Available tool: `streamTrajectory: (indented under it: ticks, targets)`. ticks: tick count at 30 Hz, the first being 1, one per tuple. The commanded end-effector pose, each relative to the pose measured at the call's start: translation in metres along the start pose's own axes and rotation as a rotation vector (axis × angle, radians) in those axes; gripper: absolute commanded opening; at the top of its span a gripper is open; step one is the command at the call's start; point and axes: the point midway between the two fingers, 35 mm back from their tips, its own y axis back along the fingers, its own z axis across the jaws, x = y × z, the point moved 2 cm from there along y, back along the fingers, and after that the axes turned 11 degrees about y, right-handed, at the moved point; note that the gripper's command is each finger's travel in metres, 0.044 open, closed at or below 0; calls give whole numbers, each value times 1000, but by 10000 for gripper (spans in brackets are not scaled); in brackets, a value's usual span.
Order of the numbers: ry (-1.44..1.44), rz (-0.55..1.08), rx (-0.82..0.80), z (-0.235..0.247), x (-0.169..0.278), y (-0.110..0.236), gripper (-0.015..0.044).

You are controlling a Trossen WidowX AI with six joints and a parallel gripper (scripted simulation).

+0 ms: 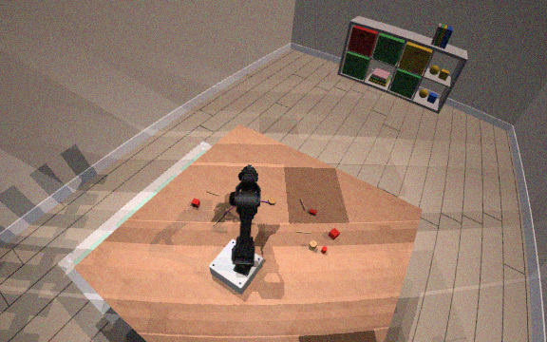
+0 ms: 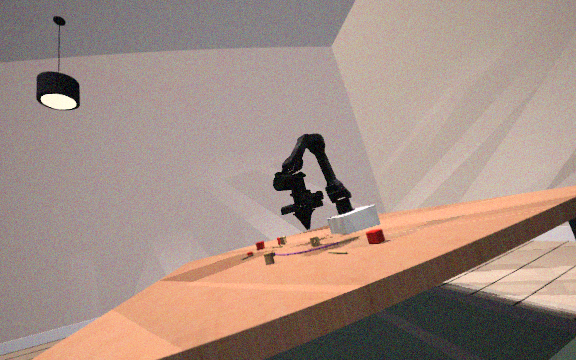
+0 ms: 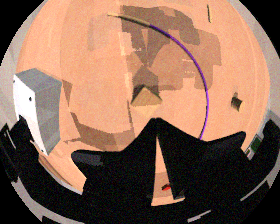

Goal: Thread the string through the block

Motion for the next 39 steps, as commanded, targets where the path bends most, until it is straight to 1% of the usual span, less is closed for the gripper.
streamTrajectory:
  ticks: [1,3,5,12,14,20,23,35,39]
  targets:
    - [0,0,0,0,0,0,0]
    - [0,0,0,0,0,0,0]
    - [71,-2,0,-4,-8,0,53]
    - [832,-16,3,-26,-106,0,236]
    - [974,-17,4,-26,-125,0,289]
    - [991,-18,5,-26,-128,0,440]
    - [991,-18,5,-26,-128,0,440]
    - [991,-18,5,-26,-128,0,125]
    - [991,-18,5,-26,-128,0,123]
